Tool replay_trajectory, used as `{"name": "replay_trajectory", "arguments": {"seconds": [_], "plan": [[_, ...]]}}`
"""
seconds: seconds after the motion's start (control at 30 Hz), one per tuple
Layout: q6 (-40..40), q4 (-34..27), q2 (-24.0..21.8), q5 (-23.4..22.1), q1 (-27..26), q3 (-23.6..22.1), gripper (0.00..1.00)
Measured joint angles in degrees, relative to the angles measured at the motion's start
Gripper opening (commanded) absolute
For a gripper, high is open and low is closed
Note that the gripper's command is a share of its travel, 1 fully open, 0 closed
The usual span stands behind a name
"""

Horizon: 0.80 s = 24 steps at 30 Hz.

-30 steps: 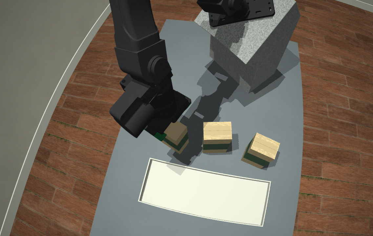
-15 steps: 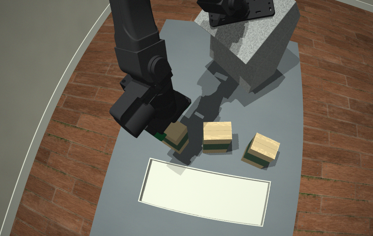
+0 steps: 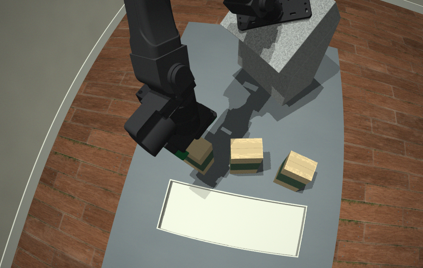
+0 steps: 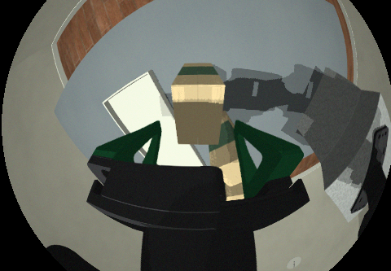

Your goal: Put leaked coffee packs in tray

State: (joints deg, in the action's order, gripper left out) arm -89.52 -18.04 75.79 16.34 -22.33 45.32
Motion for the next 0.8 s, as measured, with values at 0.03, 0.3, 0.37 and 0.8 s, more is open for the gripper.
{"name": "replay_trajectory", "arguments": {"seconds": [0.03, 0.3, 0.37, 0.8], "plan": [[0.0, 0.0, 0.0, 0.0, 0.0, 0.0, 0.79], [0.07, 0.33, -0.02, 0.0, 0.0, -0.11, 0.79], [0.15, 0.61, 0.26, -0.07, -0.15, -0.13, 0.79], [1.05, 4.83, 4.76, -0.98, -1.46, -0.31, 0.79]]}}
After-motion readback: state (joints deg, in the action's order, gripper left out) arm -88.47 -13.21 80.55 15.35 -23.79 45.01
